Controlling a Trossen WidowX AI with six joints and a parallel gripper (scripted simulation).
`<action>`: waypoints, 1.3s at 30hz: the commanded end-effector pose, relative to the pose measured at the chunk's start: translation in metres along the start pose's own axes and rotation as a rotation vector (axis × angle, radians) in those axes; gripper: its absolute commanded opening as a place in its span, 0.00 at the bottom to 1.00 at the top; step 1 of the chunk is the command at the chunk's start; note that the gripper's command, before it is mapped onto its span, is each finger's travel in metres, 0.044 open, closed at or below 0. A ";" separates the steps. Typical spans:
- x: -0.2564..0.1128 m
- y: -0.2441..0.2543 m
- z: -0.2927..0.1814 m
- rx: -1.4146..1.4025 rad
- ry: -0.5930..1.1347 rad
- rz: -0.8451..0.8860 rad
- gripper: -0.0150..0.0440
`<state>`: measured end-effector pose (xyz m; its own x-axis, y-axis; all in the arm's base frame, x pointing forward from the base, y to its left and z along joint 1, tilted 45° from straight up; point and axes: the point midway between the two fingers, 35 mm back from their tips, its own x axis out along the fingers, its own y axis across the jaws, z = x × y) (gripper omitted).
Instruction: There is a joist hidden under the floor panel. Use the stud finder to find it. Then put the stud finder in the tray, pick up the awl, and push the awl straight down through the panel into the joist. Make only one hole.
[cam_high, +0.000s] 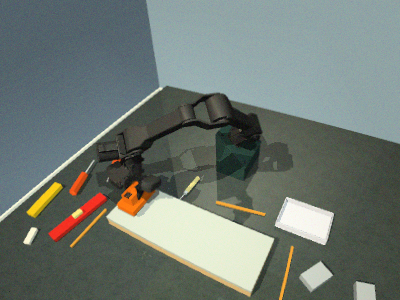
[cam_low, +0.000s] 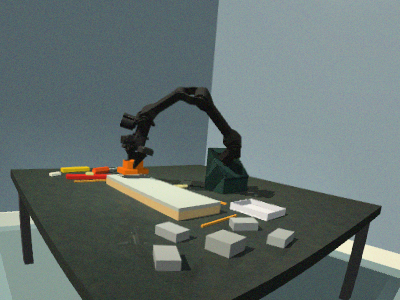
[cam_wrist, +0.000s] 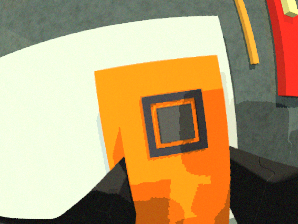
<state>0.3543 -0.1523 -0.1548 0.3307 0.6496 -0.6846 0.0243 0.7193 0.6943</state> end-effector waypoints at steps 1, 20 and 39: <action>0.003 0.000 0.000 0.003 -0.007 0.002 0.25; 0.017 0.020 -0.004 0.004 -0.007 0.004 0.25; 0.018 0.071 -0.004 0.006 -0.006 0.007 0.25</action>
<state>0.3572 -0.0970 -0.1253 0.3374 0.6489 -0.6819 0.0309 0.7164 0.6970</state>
